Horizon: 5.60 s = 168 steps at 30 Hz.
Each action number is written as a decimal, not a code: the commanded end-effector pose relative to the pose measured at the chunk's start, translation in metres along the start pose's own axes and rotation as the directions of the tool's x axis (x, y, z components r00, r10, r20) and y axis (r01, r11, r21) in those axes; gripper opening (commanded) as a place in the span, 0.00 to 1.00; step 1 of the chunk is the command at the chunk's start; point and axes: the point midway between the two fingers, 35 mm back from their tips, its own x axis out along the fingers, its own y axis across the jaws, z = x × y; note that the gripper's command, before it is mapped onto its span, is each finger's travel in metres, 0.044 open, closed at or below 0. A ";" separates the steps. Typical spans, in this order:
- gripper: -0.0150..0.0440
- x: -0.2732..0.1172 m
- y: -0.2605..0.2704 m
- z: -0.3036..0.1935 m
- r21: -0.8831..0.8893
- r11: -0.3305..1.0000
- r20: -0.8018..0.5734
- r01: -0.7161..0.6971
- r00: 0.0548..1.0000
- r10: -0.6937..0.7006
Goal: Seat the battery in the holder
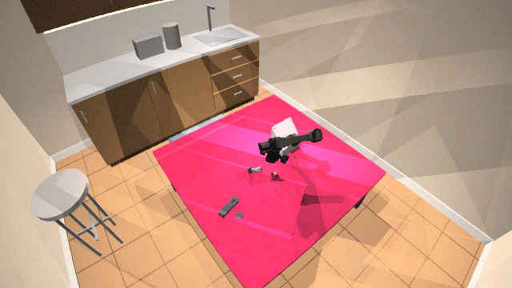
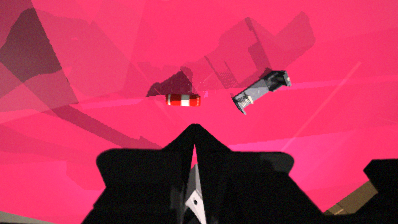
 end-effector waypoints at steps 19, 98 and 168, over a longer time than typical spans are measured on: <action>0.66 0.067 0.022 -0.001 -1.000 -0.002 -0.002 -0.002 1.000 -0.001; 0.38 0.066 0.017 0.002 -0.996 0.089 -0.002 -0.001 1.000 -0.004; 0.38 0.074 -0.138 0.031 0.758 0.651 0.124 0.027 0.975 -0.185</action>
